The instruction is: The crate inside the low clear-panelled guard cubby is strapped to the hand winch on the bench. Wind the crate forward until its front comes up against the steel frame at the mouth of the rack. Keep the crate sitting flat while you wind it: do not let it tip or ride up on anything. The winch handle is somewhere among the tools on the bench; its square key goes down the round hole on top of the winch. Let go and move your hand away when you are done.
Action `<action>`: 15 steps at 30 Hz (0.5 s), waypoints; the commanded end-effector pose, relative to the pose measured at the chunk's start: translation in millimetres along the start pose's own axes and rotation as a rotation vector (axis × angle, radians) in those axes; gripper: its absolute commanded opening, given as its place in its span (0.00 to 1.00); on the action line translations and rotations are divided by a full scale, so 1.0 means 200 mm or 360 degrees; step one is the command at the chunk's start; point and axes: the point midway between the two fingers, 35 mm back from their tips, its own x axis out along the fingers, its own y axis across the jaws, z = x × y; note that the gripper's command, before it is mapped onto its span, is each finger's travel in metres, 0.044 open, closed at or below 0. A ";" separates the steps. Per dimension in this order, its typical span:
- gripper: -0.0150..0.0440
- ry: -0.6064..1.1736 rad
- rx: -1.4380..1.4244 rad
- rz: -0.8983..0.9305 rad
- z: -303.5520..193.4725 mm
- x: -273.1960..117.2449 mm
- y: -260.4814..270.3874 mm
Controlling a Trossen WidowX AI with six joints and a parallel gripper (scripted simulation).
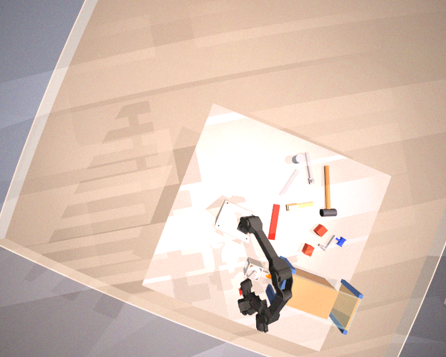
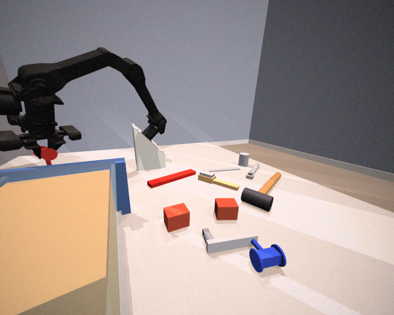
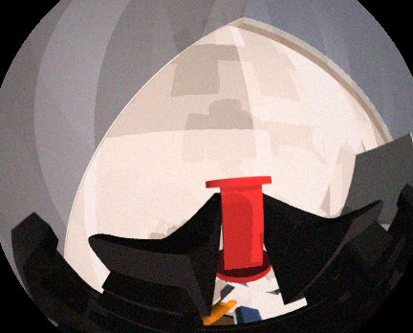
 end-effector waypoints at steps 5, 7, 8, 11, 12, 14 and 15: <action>0.25 0.0046 -0.0009 0.0055 -0.09 -0.03 0.09; 0.25 0.0046 -0.0009 0.0055 -0.10 -0.04 0.09; 0.25 0.0046 -0.0009 0.0055 -0.10 -0.04 0.10; 0.25 0.0046 -0.0009 0.0056 -0.11 -0.04 0.11; 0.25 0.0046 -0.0009 0.0056 -0.12 -0.05 0.11; 0.25 0.0047 -0.0010 0.0056 -0.12 -0.05 0.12; 0.25 0.0047 -0.0010 0.0056 -0.13 -0.05 0.12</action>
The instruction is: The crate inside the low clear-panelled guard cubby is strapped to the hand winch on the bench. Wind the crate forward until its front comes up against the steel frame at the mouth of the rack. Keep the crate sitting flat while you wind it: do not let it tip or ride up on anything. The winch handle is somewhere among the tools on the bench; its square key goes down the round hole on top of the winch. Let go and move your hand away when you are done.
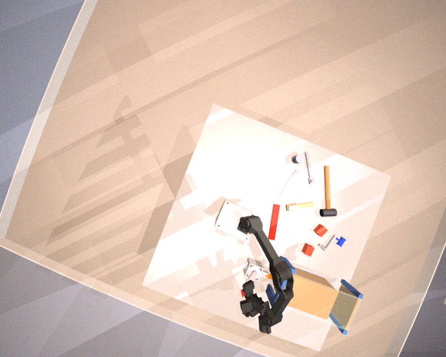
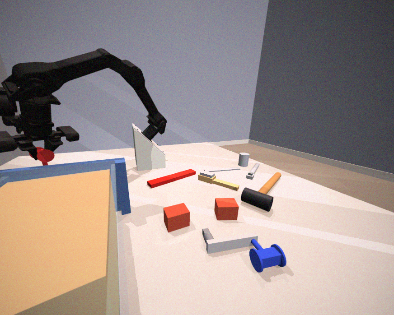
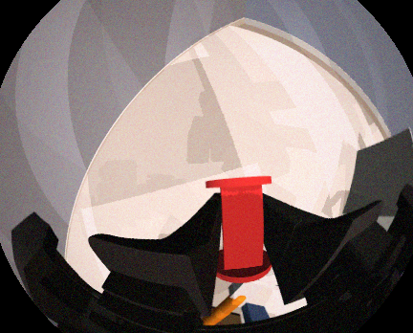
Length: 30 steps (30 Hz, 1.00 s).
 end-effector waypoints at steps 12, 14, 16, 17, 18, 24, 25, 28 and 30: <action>0.25 0.0054 -0.0019 0.0053 -0.14 -0.05 0.09; 0.25 0.0054 -0.0020 0.0053 -0.15 -0.06 0.10; 0.25 0.0055 -0.0020 0.0053 -0.16 -0.06 0.10; 0.25 0.0055 -0.0020 0.0053 -0.16 -0.07 0.11; 0.25 0.0055 -0.0020 0.0053 -0.17 -0.07 0.11; 0.25 0.0056 -0.0020 0.0053 -0.19 -0.08 0.12; 0.25 0.0056 -0.0020 0.0053 -0.20 -0.09 0.12; 0.25 0.0056 -0.0021 0.0053 -0.21 -0.09 0.13; 0.25 0.0056 -0.0021 0.0053 -0.22 -0.10 0.13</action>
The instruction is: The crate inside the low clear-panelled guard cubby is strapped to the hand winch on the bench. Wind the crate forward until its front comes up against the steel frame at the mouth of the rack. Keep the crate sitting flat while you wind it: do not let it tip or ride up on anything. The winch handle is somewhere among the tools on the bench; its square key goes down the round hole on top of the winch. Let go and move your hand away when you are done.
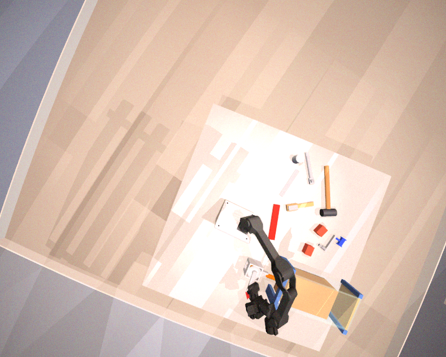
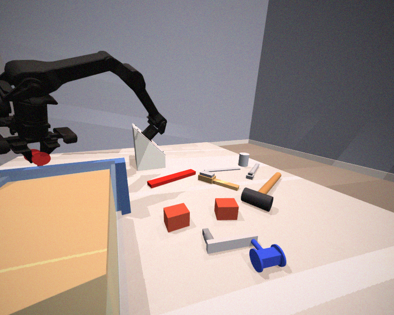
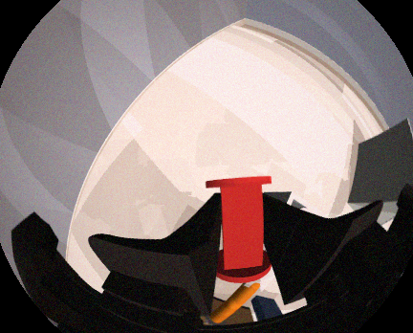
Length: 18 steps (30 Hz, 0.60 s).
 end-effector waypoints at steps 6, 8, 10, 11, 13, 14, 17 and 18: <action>0.25 0.0069 -0.0026 0.0035 -0.14 -0.05 0.05; 0.25 0.0069 -0.0026 0.0035 -0.15 -0.06 0.05; 0.25 0.0069 -0.0026 0.0035 -0.16 -0.06 0.05; 0.25 0.0070 -0.0026 0.0035 -0.17 -0.06 0.05; 0.25 0.0070 -0.0026 0.0035 -0.18 -0.07 0.05; 0.25 0.0070 -0.0026 0.0035 -0.18 -0.07 0.05; 0.25 0.0070 -0.0026 0.0035 -0.20 -0.08 0.05; 0.25 0.0070 -0.0026 0.0035 -0.20 -0.08 0.06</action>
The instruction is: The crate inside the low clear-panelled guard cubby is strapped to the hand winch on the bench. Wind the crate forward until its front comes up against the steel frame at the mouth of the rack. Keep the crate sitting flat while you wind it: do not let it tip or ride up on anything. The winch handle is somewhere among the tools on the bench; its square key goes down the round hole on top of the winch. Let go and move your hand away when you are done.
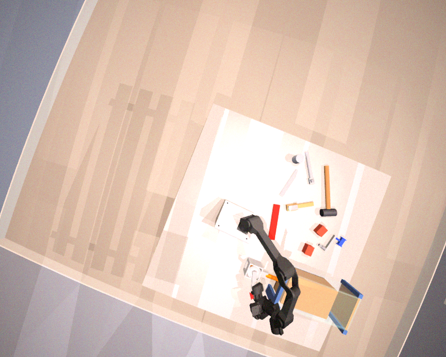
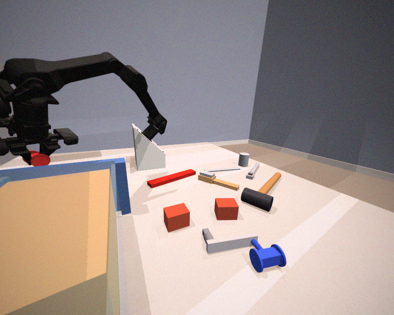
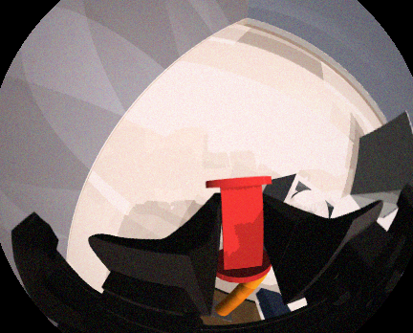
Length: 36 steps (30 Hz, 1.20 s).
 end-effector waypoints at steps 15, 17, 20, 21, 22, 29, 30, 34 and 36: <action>0.25 0.0070 -0.0025 0.0013 -0.18 -0.07 0.01; 0.25 0.0070 -0.0025 0.0013 -0.19 -0.07 0.01; 0.25 0.0071 -0.0026 0.0013 -0.21 -0.08 0.01; 0.25 0.0071 -0.0026 0.0013 -0.21 -0.08 0.01; 0.25 0.0071 -0.0026 0.0013 -0.22 -0.09 0.01; 0.25 0.0072 -0.0026 0.0013 -0.25 -0.10 0.00; 0.25 0.0072 -0.0026 0.0012 -0.26 -0.11 0.00; 0.25 0.0072 -0.0026 0.0012 -0.28 -0.12 -0.01; 0.25 0.0072 -0.0026 0.0012 -0.29 -0.12 -0.01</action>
